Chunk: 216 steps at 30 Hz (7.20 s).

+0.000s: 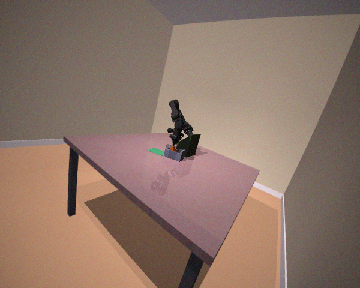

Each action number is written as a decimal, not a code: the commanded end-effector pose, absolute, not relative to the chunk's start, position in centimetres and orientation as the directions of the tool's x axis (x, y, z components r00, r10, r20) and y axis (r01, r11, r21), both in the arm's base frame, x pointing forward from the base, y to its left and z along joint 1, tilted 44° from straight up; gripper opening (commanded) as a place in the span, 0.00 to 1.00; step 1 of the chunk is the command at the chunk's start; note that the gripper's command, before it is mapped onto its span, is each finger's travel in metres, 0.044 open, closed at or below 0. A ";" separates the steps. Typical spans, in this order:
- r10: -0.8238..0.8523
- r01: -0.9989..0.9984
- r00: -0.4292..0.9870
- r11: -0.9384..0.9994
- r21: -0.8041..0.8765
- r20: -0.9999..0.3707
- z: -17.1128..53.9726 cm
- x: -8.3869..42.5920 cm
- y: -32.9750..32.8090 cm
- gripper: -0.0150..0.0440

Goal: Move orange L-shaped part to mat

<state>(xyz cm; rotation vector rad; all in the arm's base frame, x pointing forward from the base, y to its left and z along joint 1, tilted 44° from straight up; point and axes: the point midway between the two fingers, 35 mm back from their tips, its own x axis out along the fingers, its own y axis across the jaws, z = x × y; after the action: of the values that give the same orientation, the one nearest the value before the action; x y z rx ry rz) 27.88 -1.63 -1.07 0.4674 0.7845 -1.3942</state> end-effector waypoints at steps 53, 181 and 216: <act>-0.691 0.977 -0.012 0.145 -0.155 -0.723 -4.0 27.8 -4.5 0.25; -0.699 0.976 -0.012 0.147 -0.160 -0.715 10.9 29.9 -13.4 0.25; -0.701 0.976 -0.012 0.146 -0.160 -0.713 7.7 29.8 -16.6 0.25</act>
<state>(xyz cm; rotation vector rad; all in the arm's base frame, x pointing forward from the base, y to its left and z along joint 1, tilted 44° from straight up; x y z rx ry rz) 29.88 -16.66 7.85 0.4500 0.7689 -1.4039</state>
